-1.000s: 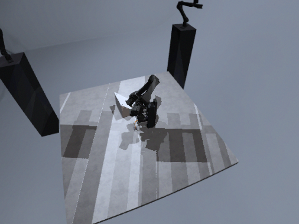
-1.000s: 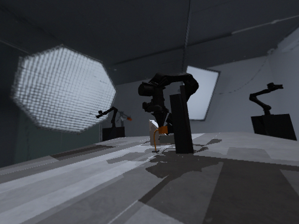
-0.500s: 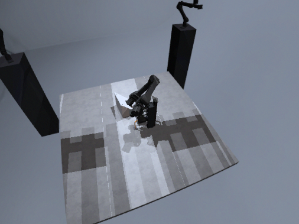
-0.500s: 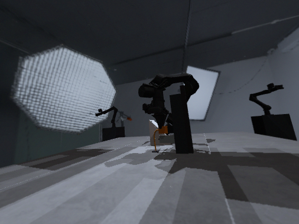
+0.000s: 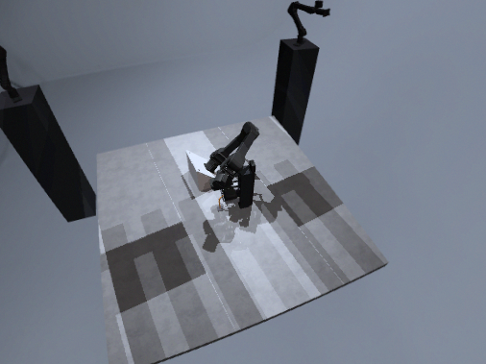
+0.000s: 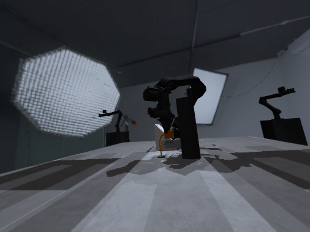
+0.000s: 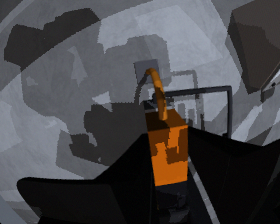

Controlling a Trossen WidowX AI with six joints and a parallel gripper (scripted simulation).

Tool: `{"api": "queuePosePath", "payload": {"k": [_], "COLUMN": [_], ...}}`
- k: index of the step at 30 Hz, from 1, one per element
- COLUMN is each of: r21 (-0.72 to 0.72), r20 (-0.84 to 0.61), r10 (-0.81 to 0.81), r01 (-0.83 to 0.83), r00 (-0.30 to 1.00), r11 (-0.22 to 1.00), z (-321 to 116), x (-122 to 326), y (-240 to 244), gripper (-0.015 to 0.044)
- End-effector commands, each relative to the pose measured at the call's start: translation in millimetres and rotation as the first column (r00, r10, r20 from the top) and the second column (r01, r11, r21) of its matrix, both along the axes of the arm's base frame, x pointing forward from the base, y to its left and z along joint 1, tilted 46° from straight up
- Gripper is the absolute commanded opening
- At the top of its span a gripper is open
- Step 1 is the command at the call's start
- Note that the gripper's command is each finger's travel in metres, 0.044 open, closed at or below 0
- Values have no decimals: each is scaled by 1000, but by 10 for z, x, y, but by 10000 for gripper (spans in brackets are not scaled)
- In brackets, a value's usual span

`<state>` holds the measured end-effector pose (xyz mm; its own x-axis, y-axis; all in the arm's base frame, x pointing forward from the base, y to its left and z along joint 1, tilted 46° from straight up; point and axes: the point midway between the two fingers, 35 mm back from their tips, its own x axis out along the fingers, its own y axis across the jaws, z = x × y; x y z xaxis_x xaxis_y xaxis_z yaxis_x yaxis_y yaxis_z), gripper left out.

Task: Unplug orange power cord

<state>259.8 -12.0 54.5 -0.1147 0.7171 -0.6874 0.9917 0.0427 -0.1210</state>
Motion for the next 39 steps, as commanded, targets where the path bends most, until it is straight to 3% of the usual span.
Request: {"api": "queuePosePath", "payload": {"k": [1,24,39], "r21": [-12,-16,-14], "r20": [-1,2,3], "r10": [-4,-7,-7], "r01": [4,7,7], "r00": [1000,1000,1000], "r11": [1000,1000,1000], "z": [-95,-337,-323], "x": [-1,-37,-25], "y": [-114,-403,-389], "gripper": [0,0,394]}}
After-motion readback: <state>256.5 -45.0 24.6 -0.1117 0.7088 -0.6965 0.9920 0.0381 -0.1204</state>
